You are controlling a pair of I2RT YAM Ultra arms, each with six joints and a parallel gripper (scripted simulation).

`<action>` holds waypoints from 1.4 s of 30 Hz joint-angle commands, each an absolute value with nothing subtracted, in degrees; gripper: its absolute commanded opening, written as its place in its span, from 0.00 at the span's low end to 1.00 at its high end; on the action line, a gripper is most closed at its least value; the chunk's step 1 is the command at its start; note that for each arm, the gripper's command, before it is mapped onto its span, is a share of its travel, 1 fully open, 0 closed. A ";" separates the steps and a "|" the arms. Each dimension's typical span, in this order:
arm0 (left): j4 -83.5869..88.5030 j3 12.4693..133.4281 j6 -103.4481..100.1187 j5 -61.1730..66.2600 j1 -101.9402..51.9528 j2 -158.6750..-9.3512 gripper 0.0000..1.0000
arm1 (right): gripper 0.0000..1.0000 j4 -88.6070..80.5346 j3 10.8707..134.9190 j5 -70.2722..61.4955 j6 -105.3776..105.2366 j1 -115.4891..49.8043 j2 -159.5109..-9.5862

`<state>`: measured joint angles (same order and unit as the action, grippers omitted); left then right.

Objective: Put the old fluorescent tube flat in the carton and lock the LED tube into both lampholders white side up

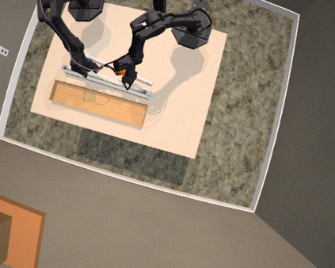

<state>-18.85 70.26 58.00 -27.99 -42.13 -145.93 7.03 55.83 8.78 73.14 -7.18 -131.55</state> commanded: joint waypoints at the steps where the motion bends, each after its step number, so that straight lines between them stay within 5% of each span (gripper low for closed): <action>1: -19.76 69.95 58.17 -27.86 -41.59 -144.32 0.49 | 0.49 8.18 55.61 7.99 73.02 -6.68 -129.50; 6: -18.69 71.06 58.24 -27.57 -41.27 -144.49 0.49 | 0.49 8.38 55.87 7.99 73.14 -6.50 -129.49; 7: -19.04 71.14 57.95 -27.75 -41.27 -144.49 0.11 | 0.49 8.31 55.86 7.99 73.08 -6.47 -129.47; 23: -18.65 70.76 57.69 -27.82 -41.99 -145.12 0.11 | 0.49 7.59 55.87 7.99 73.07 -6.48 -129.50; 24: -18.65 70.76 57.69 -27.82 -41.99 -145.12 0.11 | 0.11 7.59 55.87 7.99 73.07 -6.48 -129.50; 42: -18.65 70.76 57.71 -28.12 -41.99 -145.12 0.11 | 0.11 8.30 56.32 8.27 72.65 -7.10 -129.41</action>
<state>-19.11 70.13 58.06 -27.94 -42.09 -145.82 7.09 55.53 8.56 73.21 -7.11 -131.46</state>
